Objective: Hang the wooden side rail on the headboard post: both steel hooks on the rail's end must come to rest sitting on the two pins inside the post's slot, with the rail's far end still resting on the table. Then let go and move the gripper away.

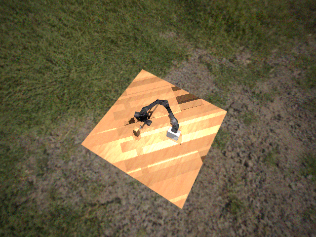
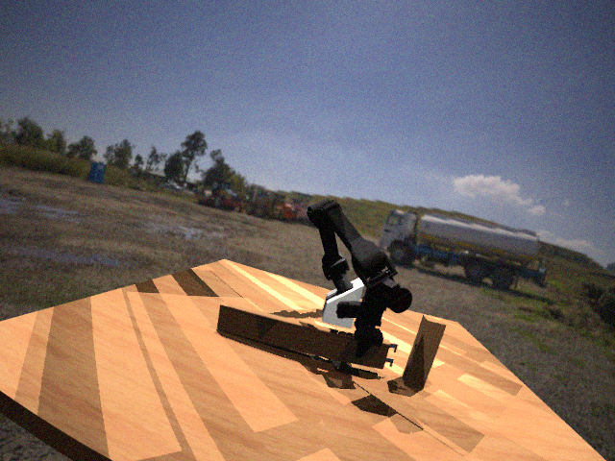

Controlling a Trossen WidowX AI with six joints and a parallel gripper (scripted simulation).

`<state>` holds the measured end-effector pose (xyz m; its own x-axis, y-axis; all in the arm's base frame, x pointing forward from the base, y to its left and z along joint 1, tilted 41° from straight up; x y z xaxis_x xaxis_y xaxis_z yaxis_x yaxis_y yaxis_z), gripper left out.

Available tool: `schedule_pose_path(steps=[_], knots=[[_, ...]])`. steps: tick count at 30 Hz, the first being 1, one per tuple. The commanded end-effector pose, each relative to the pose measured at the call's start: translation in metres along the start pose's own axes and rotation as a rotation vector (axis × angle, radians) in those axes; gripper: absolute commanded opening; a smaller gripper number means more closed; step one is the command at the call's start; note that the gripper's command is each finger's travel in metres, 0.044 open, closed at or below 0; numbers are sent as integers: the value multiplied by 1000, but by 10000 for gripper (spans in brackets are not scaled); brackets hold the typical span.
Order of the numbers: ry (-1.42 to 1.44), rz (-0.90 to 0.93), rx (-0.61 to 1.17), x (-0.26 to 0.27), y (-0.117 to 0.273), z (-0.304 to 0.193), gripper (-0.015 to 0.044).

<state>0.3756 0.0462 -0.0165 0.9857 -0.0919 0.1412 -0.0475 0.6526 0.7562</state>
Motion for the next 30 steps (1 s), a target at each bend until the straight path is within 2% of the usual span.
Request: schedule_pose_path(steps=[1,30], knots=[[-7,11,7,0,6,-3,0],[-7,11,7,0,11,-3,0]])
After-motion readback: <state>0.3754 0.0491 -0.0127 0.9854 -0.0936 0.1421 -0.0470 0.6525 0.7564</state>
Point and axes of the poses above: the point midway between the two fingers, 35 mm back from their tips, its own y axis back along the fingers, its own x axis across the jaws, z = x × y, the point moved 4 cm from there along y, back along the fingers, and after that the axes turned 7 degrees about -y, right-handed, at the moved point
